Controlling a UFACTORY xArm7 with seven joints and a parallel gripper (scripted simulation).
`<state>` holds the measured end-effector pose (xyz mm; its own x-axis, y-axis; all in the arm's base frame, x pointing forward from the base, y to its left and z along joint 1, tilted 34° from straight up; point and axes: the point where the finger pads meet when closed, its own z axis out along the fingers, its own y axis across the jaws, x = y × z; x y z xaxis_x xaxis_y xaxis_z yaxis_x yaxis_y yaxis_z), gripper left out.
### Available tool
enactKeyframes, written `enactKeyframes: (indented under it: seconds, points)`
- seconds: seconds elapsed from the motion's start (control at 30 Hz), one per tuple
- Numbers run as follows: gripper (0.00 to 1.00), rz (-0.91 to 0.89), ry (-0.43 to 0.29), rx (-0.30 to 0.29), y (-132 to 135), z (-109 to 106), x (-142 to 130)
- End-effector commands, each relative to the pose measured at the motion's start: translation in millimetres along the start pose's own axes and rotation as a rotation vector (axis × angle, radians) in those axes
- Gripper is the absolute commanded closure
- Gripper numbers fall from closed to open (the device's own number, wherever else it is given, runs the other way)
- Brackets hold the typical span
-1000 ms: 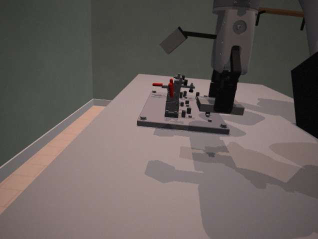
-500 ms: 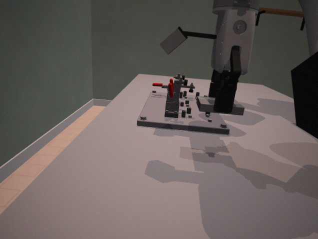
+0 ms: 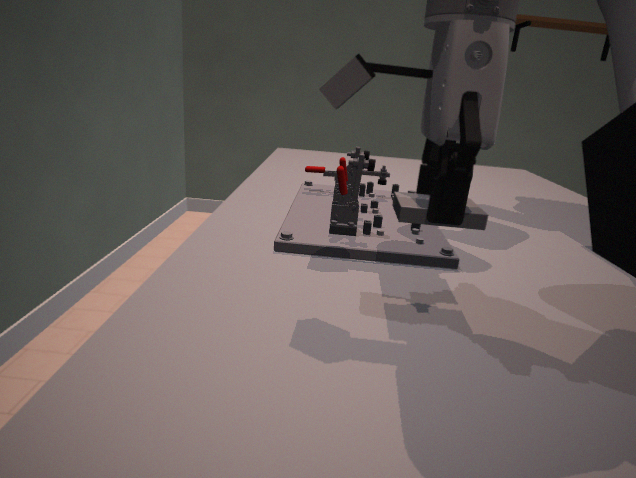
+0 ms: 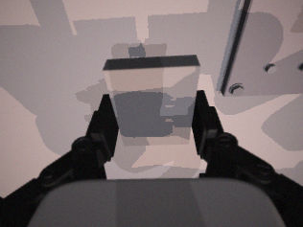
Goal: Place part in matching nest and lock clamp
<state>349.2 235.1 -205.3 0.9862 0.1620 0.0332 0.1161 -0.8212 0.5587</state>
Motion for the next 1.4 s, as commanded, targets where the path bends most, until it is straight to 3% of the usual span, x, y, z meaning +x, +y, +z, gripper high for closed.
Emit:
enactKeyframes:
  seconds: [0.0, 0.57, 1.07, 1.37]
  points:
    - [1.0, 0.0, 0.003, 0.004, 1, -2, 1]
    - [1.0, 0.0, 0.003, 0.004, 46, 1, 2]
    - [1.0, 0.0, 0.003, 0.004, 117, 6, 3]
    - [1.0, 0.0, 0.003, 0.004, 140, 8, 3]
